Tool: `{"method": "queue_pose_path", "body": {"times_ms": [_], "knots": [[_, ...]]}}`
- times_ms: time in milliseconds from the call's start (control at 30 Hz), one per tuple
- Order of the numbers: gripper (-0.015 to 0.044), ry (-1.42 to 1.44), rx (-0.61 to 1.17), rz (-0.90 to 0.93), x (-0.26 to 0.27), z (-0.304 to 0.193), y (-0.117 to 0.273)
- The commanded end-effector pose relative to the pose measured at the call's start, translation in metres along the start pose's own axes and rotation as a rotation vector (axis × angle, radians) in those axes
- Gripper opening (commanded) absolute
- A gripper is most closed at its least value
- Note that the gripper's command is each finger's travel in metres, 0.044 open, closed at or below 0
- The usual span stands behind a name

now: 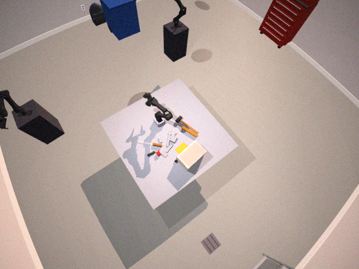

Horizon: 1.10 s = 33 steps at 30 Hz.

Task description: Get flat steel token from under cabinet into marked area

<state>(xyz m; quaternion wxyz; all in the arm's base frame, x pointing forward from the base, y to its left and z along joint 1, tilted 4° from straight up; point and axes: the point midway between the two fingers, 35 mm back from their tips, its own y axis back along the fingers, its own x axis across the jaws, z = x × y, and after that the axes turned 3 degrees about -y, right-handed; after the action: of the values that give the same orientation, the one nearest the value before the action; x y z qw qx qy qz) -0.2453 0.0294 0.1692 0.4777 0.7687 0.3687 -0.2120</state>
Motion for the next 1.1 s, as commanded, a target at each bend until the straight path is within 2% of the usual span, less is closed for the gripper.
{"method": "queue_pose_path", "body": {"times_ms": [0,333,400,433,633,1067], "knots": [[0.0374,0.000,0.000,0.000,0.000,0.000,0.000],[0.0121,0.000,0.000,0.000,0.000,0.000,0.000],[0.0120,0.000,0.000,0.000,0.000,0.000,0.000],[0.0146,0.000,0.000,0.000,0.000,0.000,0.000],[0.0000,-0.003,-0.099,-0.008,-0.008,0.028,0.002],[0.0000,0.019,-0.439,0.032,-0.017,0.132,0.031]]}}
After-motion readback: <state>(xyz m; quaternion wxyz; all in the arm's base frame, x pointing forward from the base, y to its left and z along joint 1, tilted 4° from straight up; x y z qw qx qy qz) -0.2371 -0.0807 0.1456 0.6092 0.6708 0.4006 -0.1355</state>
